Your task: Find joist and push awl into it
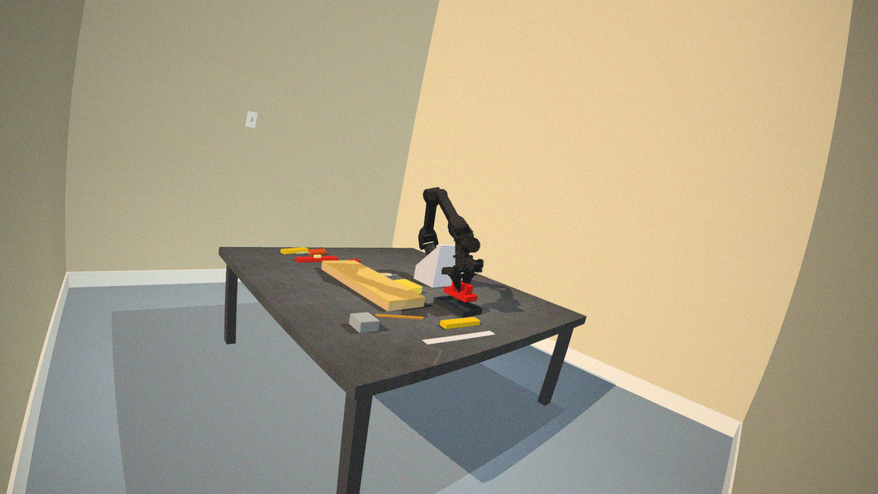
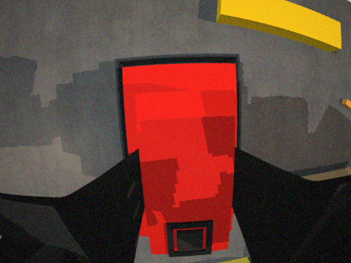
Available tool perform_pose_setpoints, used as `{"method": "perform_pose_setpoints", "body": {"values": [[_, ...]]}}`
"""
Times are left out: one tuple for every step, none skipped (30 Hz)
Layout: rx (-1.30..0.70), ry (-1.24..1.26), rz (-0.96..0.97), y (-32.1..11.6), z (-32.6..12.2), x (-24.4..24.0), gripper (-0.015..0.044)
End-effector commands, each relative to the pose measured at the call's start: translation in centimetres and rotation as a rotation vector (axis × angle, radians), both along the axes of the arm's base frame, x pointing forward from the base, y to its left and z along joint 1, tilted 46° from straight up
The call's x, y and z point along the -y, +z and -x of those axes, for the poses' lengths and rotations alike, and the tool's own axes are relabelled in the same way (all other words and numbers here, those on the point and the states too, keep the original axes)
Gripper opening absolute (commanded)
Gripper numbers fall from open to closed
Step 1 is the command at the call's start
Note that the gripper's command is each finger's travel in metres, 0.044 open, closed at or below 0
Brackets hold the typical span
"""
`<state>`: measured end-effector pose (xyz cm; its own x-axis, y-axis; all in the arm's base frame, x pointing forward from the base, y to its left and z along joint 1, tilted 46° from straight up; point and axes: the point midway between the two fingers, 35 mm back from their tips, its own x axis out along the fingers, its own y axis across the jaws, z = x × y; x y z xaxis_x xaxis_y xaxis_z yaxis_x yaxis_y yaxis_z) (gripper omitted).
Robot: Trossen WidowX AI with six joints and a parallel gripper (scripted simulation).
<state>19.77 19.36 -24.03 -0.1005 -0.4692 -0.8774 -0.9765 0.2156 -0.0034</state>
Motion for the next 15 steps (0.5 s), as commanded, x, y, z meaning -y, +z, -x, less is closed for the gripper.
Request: {"method": "perform_pose_setpoints", "body": {"values": [[0.008,0.008,-0.006,-0.5,-0.1,0.5,0.0000],[0.008,0.008,-0.005,-0.7,0.0,0.7,0.0000],[0.008,0.008,-0.005,-0.9,0.0,0.9,0.0000],[0.008,0.008,-0.005,-1.1,0.1,1.1,0.0000],[0.008,0.008,-0.005,-1.3,0.1,1.3,0.0000],[0.008,0.008,-0.005,-1.5,0.2,1.5,0.0000],[0.008,0.008,-0.005,-1.7,0.2,1.7,0.0000],[0.008,0.008,-0.005,-1.9,0.3,1.9,0.0000],[0.008,0.008,-0.004,-2.0,0.4,2.1,0.0000],[0.008,0.008,-0.004,-2.1,0.4,2.1,0.0000],[0.008,0.008,-0.004,-2.1,0.4,2.1,0.0000],[0.008,0.008,-0.004,-2.1,0.4,2.2,0.0000],[0.008,0.008,-0.004,-2.2,0.4,2.3,0.0000],[0.008,0.008,-0.004,-2.3,0.4,2.3,0.0000],[0.008,0.008,-0.004,-2.4,0.4,2.4,0.0000]]}}
